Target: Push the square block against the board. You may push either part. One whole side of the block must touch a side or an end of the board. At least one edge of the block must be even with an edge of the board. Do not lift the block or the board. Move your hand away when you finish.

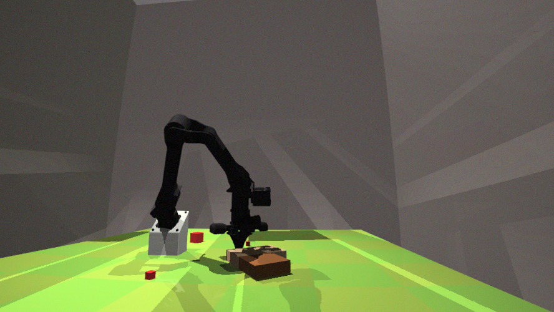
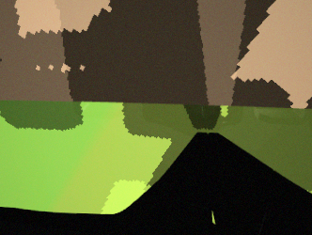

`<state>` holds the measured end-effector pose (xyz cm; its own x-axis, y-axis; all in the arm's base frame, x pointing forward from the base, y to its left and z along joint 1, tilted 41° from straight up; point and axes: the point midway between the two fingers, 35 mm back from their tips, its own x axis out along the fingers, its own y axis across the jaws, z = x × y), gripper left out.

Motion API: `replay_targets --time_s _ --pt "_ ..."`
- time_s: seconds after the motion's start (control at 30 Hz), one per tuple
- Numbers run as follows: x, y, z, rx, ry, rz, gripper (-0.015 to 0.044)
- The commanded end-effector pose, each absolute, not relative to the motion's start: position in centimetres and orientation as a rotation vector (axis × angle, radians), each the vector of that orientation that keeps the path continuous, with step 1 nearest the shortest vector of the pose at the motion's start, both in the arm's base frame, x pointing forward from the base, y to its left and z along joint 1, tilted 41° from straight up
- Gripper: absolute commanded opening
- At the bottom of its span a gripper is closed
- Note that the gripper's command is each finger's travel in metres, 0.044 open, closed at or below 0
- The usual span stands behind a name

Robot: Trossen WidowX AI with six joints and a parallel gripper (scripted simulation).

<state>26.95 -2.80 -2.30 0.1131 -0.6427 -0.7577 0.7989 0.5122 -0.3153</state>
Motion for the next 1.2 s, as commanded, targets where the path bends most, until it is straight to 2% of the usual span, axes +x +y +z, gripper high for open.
replay_targets --time_s 0.0,1.17 --pt "27.45 -3.17 -1.96 0.187 0.992 -1.064 0.0000" --pt "28.19 -3.87 -1.26 0.187 0.991 -1.064 0.0000"
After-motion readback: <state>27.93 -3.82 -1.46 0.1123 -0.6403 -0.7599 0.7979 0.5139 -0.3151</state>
